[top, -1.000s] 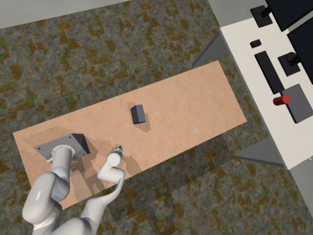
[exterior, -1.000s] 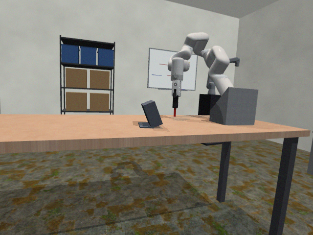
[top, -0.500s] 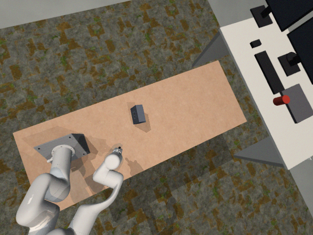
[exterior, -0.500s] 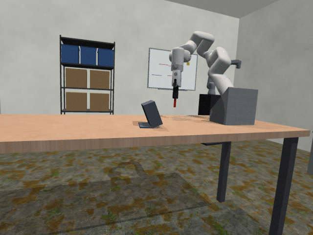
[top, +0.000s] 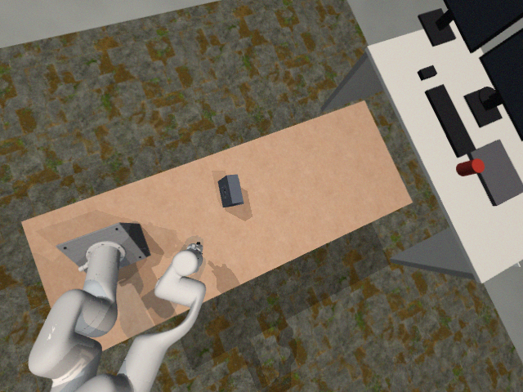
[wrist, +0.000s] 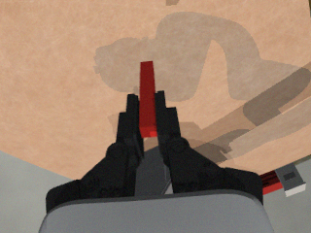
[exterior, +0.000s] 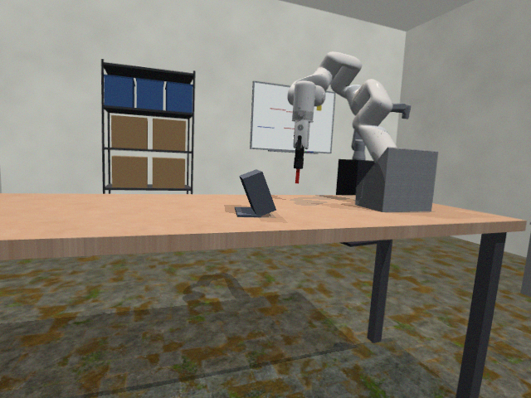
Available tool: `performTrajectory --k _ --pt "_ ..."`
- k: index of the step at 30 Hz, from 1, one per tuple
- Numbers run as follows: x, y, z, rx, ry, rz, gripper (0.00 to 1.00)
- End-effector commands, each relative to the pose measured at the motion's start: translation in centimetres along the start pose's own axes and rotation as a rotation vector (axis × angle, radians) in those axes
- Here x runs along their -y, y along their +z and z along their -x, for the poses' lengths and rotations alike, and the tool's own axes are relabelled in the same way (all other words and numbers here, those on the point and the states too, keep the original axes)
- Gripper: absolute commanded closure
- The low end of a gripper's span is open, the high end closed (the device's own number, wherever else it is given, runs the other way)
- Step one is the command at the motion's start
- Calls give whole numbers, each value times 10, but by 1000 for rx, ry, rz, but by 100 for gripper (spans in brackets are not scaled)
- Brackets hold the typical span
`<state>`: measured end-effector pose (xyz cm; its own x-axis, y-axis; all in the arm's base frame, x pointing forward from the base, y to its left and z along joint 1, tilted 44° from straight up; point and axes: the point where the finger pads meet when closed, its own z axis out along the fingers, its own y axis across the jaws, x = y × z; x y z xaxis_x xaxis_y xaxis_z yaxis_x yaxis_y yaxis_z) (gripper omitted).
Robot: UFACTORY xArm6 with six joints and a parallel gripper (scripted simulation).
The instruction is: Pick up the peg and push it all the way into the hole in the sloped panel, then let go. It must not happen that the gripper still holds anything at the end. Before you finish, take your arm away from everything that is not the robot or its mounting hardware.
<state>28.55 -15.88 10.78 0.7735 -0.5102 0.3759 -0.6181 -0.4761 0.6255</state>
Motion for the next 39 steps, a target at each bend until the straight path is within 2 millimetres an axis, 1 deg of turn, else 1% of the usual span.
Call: performTrajectory --k 1,8,10,25,27,39 --pt "7 2 1 -35 -82 33 100" --pt "16 5 2 -82 -194 77 100" --pt "16 5 2 -82 -194 77 100" --pt "37 10 3 -192 -430 172 100" --pt "37 10 3 -192 -430 172 100" --pt "56 12 3 -290 -614 247 100"
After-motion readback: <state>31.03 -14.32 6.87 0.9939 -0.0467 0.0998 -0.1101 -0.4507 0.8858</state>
